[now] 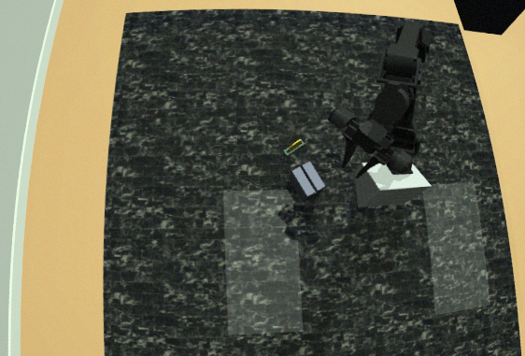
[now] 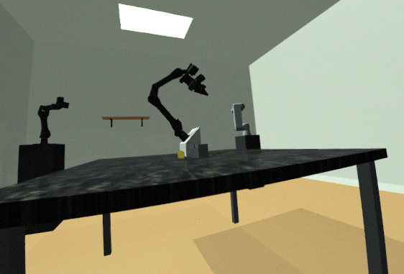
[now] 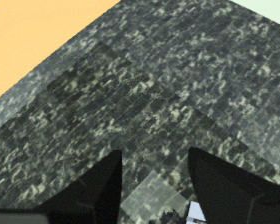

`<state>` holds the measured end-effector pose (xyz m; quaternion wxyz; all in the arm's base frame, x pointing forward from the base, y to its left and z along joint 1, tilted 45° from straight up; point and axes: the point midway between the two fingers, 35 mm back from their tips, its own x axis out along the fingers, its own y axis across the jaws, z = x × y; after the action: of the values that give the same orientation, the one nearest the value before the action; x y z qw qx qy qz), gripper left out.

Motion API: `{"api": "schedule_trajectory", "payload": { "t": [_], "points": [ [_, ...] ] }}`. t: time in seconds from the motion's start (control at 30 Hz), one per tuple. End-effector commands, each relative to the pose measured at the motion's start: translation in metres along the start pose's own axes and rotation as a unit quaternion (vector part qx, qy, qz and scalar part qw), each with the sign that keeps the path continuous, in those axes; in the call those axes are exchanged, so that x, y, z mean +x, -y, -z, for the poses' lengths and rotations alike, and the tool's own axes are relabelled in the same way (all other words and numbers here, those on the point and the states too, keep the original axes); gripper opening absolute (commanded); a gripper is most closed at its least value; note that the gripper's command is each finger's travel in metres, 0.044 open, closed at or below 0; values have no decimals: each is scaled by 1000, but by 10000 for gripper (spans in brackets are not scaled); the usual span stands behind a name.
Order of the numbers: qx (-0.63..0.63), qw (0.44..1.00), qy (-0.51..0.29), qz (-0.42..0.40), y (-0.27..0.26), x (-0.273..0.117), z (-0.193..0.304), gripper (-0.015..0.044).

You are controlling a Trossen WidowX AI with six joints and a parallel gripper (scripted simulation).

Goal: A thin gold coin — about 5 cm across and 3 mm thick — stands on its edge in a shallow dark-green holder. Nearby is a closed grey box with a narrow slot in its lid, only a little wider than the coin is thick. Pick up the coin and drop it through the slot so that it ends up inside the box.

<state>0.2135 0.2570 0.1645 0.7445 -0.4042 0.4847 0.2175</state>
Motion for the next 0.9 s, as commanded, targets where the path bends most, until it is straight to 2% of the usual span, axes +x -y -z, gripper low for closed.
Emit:
{"api": "schedule_trajectory", "payload": {
  "t": [0.0, 0.27, 0.5, 0.7, 0.87],
  "points": [
    [20, 996, -65, 52, 58, 37, 28, 161],
    [52, 968, -217, 112, 152, 87, 118, 161],
    [72, 925, -355, 115, 199, 105, 221, 161],
    [74, 920, -368, 113, 204, 107, 233, 161],
    [74, 920, -368, 114, 214, 127, 256, 161]
  ]
}}
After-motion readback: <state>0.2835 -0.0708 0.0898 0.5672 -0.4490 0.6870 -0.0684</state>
